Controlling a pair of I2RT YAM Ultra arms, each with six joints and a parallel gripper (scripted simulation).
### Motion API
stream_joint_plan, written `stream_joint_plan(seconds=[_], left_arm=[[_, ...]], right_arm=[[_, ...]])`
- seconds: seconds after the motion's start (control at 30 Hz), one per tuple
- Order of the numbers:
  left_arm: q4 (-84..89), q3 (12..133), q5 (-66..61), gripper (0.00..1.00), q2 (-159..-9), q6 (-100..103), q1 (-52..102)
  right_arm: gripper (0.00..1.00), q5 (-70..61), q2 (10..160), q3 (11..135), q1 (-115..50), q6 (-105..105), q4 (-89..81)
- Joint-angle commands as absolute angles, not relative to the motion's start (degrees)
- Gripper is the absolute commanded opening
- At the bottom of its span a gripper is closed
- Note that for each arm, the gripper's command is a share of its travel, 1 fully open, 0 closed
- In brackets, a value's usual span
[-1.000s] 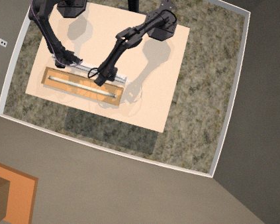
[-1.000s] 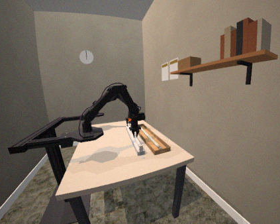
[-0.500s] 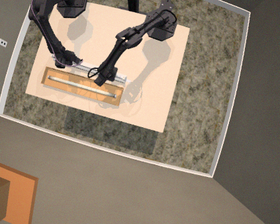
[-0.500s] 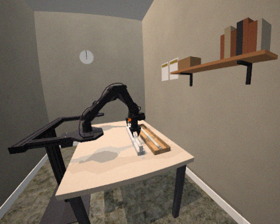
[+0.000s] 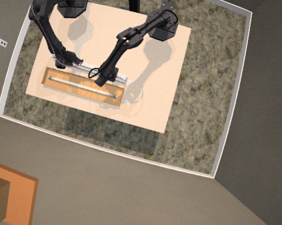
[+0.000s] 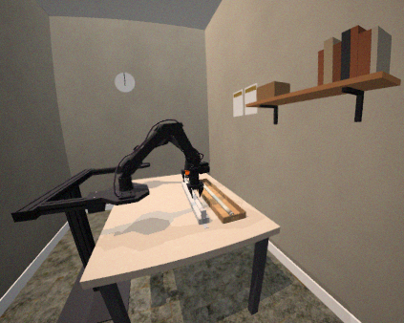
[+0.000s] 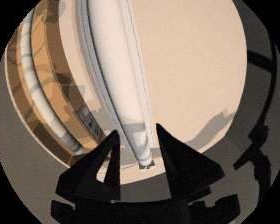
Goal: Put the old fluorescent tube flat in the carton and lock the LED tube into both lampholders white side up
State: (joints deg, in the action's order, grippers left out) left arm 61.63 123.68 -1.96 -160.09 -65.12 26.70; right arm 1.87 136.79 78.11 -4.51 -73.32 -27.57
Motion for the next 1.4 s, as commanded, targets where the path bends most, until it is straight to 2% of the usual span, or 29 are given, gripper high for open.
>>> stream_joint_plan(seconds=[0.0, 0.57, 0.7, 0.93, 1.0, 1.37], left_arm=[[62.3, 125.5, -2.9, 0.49, -160.4, -65.6, 26.9], [73.4, 131.9, -2.8, 0.49, -155.5, -65.8, 26.2], [71.1, 128.5, -2.9, 0.49, -155.9, -65.7, 26.1], [69.5, 130.3, -2.8, 0.49, -154.5, -65.8, 25.8], [69.3, 127.7, -2.8, 0.49, -154.9, -65.8, 25.7], [70.8, 130.3, -2.7, 0.49, -156.4, -65.4, 26.5]], right_arm=[[0.49, 0.9, 136.0, 79.8, -4.1, -73.2, -27.0], [0.49, 1.0, 126.5, 79.8, -5.3, -72.5, -38.0], [0.49, 1.0, 127.0, 77.5, -4.8, -72.6, -36.2], [0.49, 1.0, 126.7, 76.8, -4.5, -73.0, -33.9], [0.49, 1.0, 126.6, 79.2, -4.5, -72.9, -35.6], [0.49, 1.0, 127.8, 78.9, -4.6, -73.0, -35.1]])
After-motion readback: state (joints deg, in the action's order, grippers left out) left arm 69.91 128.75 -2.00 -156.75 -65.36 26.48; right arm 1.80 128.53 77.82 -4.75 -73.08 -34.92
